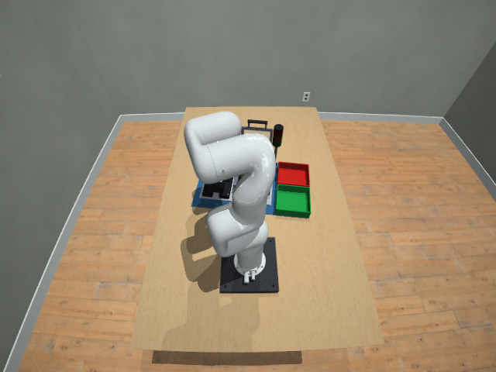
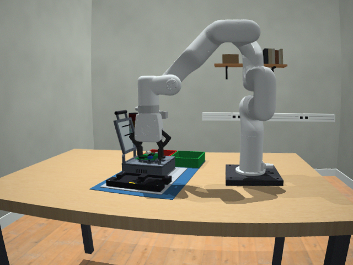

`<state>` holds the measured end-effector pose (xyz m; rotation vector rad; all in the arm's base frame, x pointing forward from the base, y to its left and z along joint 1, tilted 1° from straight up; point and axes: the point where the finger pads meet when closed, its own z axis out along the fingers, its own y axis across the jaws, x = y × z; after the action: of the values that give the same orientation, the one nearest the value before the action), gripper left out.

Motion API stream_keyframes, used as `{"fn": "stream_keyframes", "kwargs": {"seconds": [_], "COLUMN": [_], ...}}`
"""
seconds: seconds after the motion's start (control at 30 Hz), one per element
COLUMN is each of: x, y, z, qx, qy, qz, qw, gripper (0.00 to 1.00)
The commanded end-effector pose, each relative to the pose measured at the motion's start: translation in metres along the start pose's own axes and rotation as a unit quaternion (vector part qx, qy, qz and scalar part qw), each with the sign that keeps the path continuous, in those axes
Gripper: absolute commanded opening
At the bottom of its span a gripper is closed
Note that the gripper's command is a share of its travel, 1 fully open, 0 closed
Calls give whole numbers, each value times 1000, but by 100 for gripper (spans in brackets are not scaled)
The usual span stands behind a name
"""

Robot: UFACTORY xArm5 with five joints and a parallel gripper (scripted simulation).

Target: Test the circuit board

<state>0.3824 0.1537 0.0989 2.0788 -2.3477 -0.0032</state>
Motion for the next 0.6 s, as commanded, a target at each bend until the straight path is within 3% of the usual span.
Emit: {"fn": "stream_keyframes", "kwargs": {"seconds": [0.0, 0.57], "x": [-1, -1], "y": [-1, -1], "z": [-2, -2], "qx": [2, 2], "qy": [-1, -1], "qz": [0, 27], "qw": [1000, 1000], "gripper": [79, 79]}}
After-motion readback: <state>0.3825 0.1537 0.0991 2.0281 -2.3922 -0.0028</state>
